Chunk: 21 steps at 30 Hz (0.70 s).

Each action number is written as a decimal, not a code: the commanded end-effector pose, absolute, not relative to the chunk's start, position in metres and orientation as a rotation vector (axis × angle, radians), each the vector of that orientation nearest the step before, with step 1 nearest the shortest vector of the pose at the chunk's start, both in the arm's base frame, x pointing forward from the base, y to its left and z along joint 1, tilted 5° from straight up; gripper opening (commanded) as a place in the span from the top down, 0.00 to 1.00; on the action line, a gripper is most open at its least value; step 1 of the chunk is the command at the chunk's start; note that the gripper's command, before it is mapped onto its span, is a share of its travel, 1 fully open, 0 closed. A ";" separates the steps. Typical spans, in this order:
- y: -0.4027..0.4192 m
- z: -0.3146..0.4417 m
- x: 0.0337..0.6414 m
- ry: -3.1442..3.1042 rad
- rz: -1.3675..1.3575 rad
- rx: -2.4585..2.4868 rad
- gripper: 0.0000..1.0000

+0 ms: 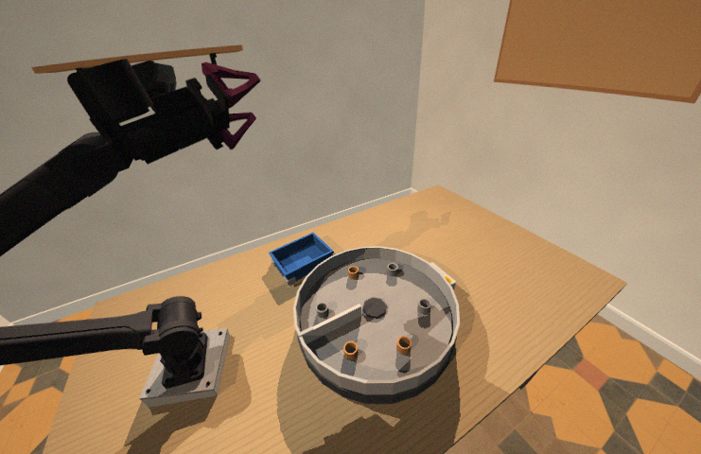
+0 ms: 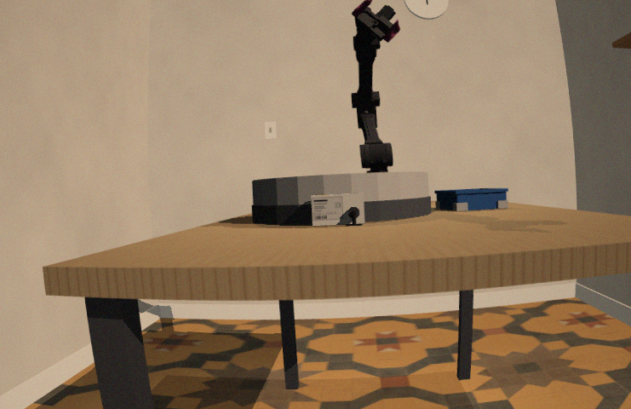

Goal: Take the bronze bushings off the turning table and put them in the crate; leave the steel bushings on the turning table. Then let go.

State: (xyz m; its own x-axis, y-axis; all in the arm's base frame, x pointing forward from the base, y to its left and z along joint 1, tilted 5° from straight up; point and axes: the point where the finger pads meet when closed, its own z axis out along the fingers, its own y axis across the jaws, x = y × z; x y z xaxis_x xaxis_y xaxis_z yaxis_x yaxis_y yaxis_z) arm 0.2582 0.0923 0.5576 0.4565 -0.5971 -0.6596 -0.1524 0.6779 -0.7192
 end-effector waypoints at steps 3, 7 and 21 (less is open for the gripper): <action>0.092 0.561 0.257 1.081 -0.317 -0.810 0.00; 0.092 0.561 0.257 1.081 -0.317 -0.810 0.00; 0.086 0.584 0.259 1.094 -0.349 -0.801 0.00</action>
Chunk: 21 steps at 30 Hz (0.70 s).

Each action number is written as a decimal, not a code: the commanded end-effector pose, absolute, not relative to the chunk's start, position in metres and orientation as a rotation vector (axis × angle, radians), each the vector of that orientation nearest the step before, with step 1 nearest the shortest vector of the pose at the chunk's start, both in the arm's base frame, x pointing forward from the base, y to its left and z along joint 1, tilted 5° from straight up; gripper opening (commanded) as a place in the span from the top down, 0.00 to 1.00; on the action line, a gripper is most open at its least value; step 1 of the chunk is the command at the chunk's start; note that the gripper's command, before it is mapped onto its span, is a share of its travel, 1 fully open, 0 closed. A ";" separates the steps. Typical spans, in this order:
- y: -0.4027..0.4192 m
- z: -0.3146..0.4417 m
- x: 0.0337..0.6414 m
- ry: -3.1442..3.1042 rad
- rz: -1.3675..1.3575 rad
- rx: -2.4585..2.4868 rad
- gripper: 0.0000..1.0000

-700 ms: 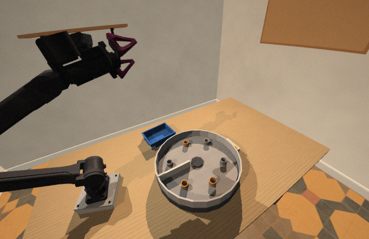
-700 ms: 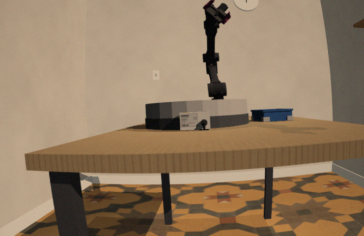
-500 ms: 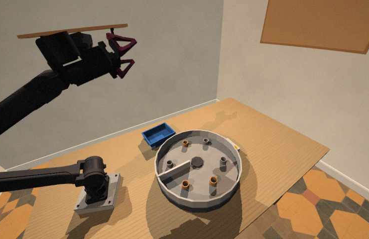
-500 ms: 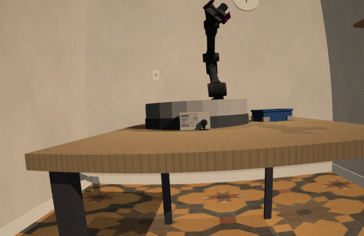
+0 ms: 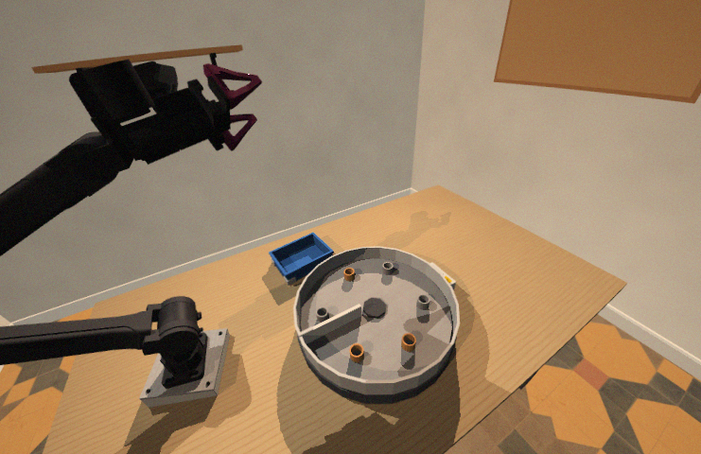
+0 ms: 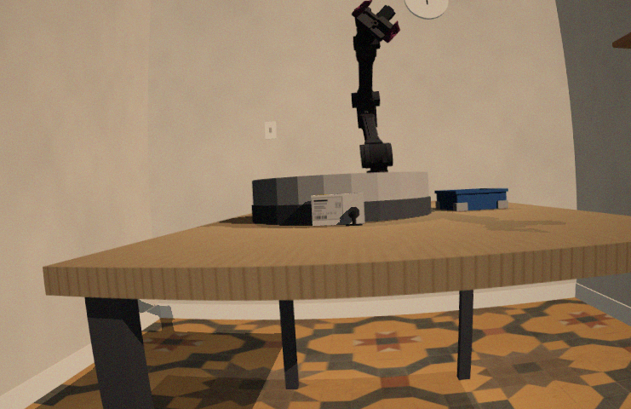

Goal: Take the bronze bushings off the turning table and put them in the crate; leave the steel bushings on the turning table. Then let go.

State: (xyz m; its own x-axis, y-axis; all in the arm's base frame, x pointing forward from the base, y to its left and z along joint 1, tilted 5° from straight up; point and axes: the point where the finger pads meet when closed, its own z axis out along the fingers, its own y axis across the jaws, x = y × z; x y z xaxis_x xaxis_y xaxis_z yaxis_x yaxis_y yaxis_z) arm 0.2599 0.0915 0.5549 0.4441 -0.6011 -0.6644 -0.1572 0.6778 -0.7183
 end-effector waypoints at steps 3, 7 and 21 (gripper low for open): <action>0.080 0.548 0.297 1.271 -0.357 -0.850 0.00; 0.069 0.497 0.336 1.496 -0.362 -0.915 0.00; 0.002 0.289 0.372 2.406 -0.247 -1.231 0.00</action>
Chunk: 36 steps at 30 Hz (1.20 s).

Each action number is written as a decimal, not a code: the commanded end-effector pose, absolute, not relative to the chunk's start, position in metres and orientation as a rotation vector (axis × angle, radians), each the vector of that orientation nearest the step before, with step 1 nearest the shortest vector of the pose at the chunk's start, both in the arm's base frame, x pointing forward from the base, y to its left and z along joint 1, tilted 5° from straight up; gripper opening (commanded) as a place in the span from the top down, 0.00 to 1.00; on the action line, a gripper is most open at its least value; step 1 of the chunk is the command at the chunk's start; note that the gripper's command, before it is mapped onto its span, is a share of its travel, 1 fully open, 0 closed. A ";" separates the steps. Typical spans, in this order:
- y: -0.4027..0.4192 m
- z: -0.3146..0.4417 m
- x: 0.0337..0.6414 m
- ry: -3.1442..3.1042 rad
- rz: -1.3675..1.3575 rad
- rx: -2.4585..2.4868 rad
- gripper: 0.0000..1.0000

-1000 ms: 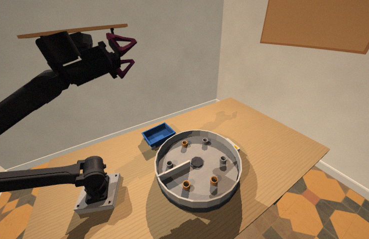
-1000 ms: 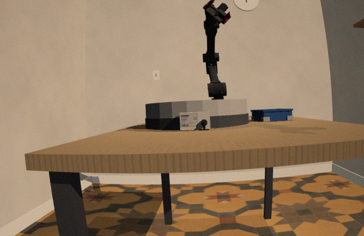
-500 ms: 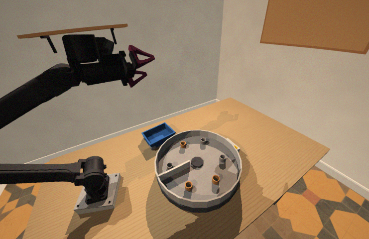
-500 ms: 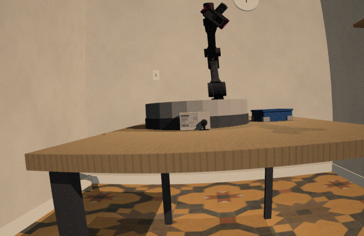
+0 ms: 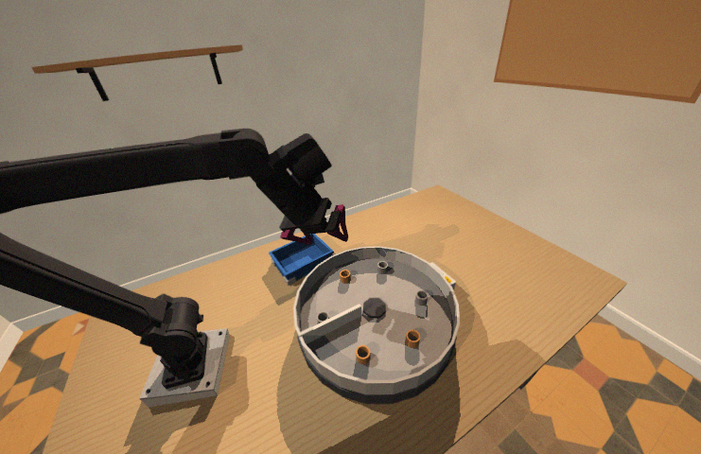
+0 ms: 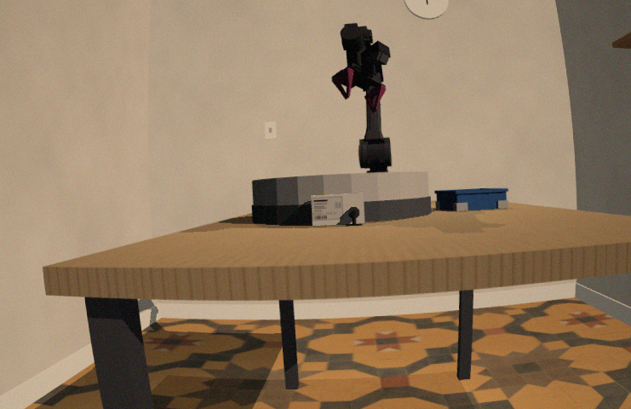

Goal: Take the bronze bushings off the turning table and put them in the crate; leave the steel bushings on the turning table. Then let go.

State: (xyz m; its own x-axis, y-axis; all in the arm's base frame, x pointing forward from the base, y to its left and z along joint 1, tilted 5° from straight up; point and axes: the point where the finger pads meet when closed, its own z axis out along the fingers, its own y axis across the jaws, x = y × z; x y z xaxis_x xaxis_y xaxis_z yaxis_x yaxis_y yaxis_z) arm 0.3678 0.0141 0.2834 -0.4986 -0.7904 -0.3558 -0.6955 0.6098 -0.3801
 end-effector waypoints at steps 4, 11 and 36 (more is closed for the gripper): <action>-0.016 0.249 0.354 2.640 -0.154 -1.336 0.00; -0.011 0.250 0.346 2.652 -0.139 -1.379 0.00; -0.013 0.229 0.344 2.698 -0.103 -1.396 0.89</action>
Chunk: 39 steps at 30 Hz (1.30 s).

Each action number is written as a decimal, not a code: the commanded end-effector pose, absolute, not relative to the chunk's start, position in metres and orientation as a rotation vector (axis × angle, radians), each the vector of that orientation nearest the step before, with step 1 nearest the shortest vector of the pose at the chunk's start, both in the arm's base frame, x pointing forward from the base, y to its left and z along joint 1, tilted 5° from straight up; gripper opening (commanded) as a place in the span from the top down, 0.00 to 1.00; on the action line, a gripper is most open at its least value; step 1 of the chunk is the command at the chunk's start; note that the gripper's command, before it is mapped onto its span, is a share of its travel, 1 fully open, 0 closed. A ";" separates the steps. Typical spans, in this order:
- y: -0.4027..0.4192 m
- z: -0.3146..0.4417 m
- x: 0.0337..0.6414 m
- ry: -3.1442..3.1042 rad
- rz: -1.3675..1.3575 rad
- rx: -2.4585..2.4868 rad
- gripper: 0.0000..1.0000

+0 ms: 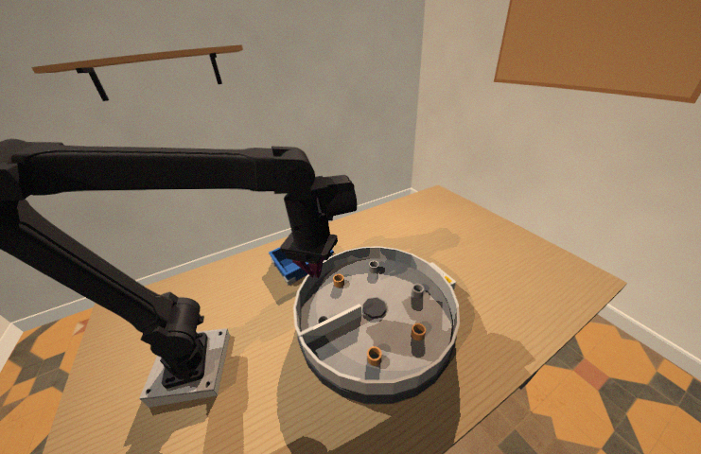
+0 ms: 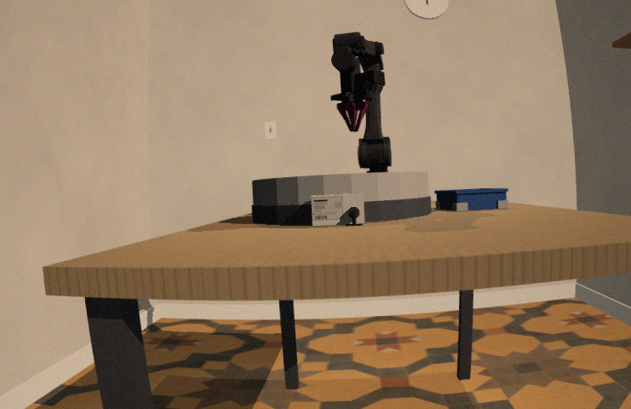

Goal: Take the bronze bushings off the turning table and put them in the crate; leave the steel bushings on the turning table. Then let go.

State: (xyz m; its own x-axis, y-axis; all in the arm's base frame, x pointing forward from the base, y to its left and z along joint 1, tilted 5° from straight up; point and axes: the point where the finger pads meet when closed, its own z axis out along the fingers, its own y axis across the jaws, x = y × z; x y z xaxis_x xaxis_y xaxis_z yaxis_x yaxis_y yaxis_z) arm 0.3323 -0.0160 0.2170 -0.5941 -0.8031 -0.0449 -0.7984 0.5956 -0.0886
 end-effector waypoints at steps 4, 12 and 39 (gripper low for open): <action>-0.013 0.229 0.344 2.698 -0.103 -1.396 0.89; -0.013 0.229 0.344 2.698 -0.103 -1.396 0.89; -0.013 0.229 0.344 2.698 -0.103 -1.396 0.84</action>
State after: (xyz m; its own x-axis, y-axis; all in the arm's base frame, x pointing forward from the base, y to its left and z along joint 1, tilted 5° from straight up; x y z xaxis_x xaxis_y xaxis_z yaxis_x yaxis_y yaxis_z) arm 0.3324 -0.0160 0.2171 -0.5940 -0.8032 -0.0449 -0.7984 0.5955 -0.0887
